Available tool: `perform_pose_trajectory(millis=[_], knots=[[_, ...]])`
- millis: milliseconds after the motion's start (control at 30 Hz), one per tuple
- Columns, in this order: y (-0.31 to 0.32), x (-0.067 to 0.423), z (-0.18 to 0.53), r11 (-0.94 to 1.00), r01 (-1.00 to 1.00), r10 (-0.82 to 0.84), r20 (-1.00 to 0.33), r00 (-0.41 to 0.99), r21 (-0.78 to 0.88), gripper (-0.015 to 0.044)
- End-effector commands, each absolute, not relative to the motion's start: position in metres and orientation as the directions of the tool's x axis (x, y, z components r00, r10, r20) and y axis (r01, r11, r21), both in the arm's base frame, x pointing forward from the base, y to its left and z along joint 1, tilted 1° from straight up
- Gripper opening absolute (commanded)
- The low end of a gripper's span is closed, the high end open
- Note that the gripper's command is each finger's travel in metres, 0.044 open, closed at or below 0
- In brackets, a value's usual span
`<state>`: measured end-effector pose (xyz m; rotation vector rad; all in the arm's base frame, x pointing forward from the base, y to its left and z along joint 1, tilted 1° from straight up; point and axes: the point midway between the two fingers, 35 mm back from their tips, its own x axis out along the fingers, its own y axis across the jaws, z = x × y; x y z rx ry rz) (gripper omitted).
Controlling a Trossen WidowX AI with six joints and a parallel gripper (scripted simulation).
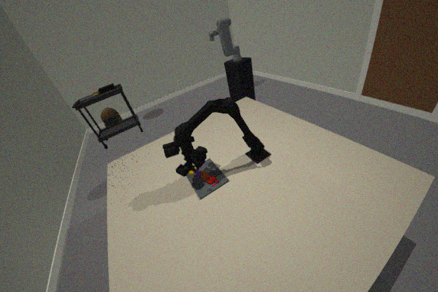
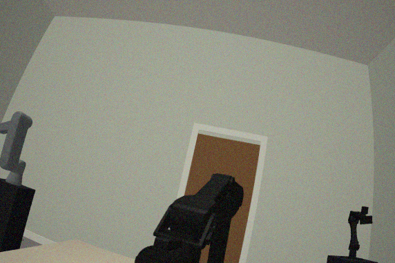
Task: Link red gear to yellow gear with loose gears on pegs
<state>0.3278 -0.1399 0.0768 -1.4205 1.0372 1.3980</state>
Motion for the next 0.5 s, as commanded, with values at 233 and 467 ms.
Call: perform_pose_trajectory(millis=[233,467], knots=[[-0.1402,0.3287,0.0742,-0.182,-0.983,0.012,-1.000,0.025,-0.027,0.0000],[-0.1393,0.3286,0.0741,-0.280,-0.960,0.012,-1.000,0.025,-0.028,0.0000]])
